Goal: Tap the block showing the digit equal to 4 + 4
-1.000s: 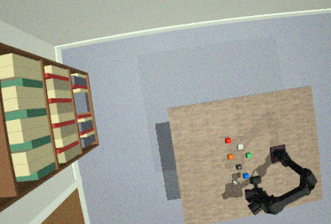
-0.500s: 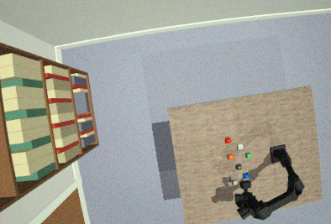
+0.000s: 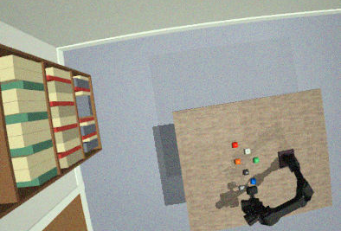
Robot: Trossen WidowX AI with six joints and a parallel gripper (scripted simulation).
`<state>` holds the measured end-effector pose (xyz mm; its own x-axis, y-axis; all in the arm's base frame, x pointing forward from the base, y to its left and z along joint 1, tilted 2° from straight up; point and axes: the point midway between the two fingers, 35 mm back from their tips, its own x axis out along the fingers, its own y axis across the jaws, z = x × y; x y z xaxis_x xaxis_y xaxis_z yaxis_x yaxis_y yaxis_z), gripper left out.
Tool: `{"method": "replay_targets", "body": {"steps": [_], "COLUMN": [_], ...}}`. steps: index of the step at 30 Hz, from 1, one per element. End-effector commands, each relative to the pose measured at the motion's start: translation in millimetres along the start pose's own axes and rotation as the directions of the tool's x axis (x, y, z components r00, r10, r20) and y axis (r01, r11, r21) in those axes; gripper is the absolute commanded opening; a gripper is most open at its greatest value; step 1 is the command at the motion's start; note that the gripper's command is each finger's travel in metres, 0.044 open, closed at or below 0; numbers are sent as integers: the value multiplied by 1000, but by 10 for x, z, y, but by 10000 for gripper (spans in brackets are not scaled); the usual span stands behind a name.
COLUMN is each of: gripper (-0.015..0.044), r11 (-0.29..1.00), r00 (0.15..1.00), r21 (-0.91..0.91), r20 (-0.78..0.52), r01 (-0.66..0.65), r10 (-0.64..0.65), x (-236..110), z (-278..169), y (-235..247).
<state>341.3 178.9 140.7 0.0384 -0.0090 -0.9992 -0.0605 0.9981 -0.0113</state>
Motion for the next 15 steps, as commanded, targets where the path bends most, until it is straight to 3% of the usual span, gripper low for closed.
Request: {"method": "replay_targets", "body": {"steps": [1,4,10,15], "gripper": [269,190,32,20], "r11": [1000,1000,1000,1000], "r00": [1000,1000,1000,1000], "r21": [-3,-3,-3,-3], "r20": [-14,-14,-14,-14], "r01": [7,7,7,7], "r10": [-7,-7,-7,-7], "x": [377,690,711,711], "z": [-13,-42,-45,-45], "y": [-9,-22,-24,-24]}}
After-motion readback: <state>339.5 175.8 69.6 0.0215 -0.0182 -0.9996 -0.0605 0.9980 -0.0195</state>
